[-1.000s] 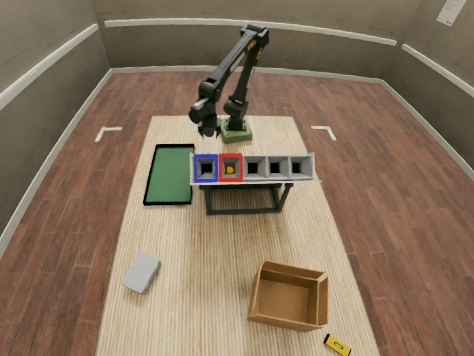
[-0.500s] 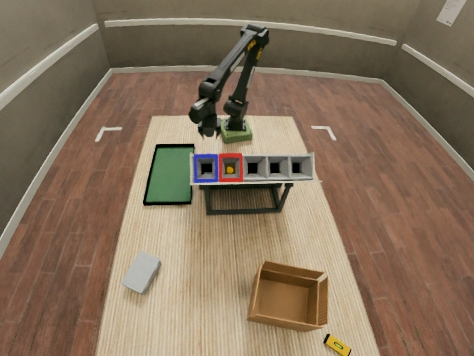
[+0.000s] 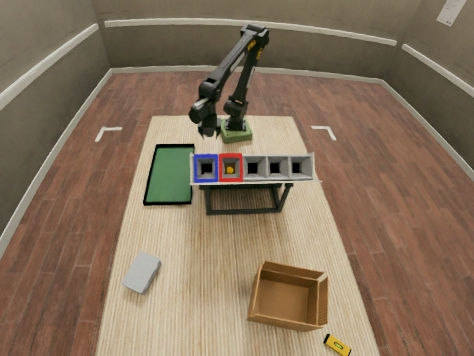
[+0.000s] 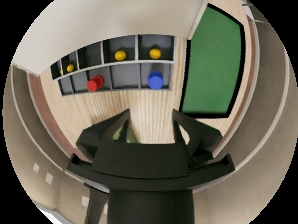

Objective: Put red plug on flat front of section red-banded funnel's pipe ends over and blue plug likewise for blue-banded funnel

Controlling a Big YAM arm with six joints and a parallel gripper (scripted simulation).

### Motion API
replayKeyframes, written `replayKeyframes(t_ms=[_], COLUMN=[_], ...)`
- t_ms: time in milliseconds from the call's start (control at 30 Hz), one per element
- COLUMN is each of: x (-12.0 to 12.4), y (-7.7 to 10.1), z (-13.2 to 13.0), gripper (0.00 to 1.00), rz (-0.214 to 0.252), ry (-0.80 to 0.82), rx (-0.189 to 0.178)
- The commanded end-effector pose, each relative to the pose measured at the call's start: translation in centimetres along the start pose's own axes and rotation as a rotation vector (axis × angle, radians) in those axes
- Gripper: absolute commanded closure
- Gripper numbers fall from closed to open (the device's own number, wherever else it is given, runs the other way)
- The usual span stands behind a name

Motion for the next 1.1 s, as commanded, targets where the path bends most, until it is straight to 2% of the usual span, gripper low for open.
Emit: replayKeyframes(t_ms=[0,1067], x=[-0.95,-1.54], y=[1.48,2.46], z=[-0.98,-1.78], gripper=[0.41,0.41], rz=[-0.025,-0.011], ry=[0.0,0.0], rx=[0.014,0.007])
Point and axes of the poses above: the point where the finger pads meet when closed, its own y axis back along the fingers, its own z axis across the jaws, x = y × z, the point moved 4 cm from there along y, back along the fingers
